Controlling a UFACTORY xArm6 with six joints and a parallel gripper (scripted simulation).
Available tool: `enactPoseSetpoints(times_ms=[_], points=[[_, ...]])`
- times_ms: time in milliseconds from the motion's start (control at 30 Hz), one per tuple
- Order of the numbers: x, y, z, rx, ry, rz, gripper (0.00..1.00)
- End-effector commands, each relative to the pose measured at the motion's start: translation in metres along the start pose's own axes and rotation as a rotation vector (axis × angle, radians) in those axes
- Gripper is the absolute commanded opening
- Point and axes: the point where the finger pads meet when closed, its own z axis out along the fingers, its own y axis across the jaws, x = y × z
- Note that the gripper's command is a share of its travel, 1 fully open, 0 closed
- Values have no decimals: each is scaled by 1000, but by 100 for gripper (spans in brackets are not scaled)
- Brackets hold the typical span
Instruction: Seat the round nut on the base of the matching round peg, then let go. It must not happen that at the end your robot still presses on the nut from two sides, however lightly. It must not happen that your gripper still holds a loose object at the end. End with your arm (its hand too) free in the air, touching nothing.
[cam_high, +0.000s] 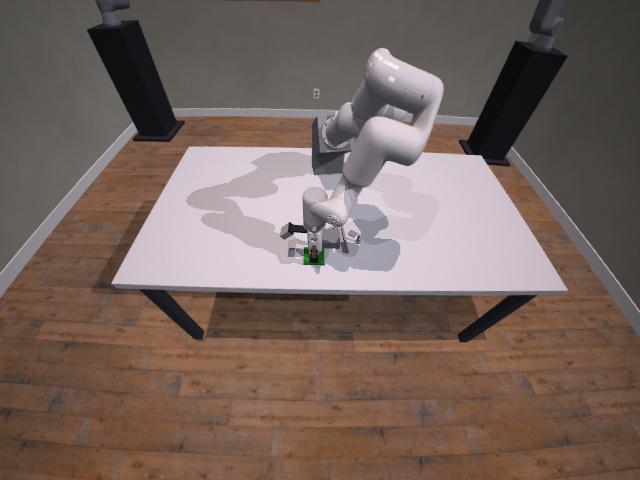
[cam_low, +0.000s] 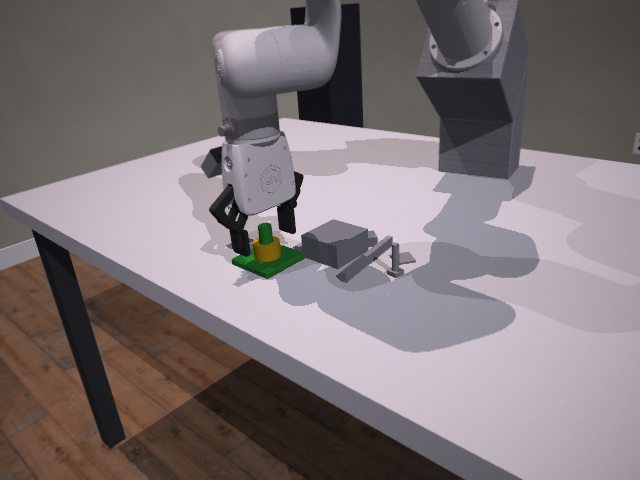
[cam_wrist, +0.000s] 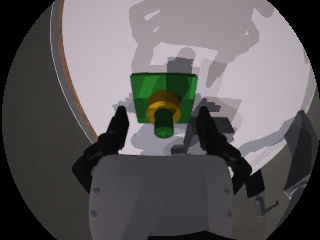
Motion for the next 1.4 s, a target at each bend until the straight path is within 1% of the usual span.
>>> enactPoseSetpoints(times_ms=[0,233,367,467,600,667,767,900,1033,1167,1233,1367], points=[[0,-1,0,1,1,0,100],[0,-2,-2,5,-1,0,100],[1,-9,-12,22,-10,0,100],[2,-18,-26,45,-23,0,100],[3,-30,-54,75,-43,-3,100],[3,-30,-54,75,-43,-3,100],[2,-35,-79,87,-56,-7,100],[-1,-33,-110,81,-59,-11,100],[-2,-22,-134,55,-44,-12,100],[-2,-10,-149,26,-21,-7,100],[-2,-10,-149,26,-21,-7,100],[-1,-2,-157,7,-4,-3,100]])
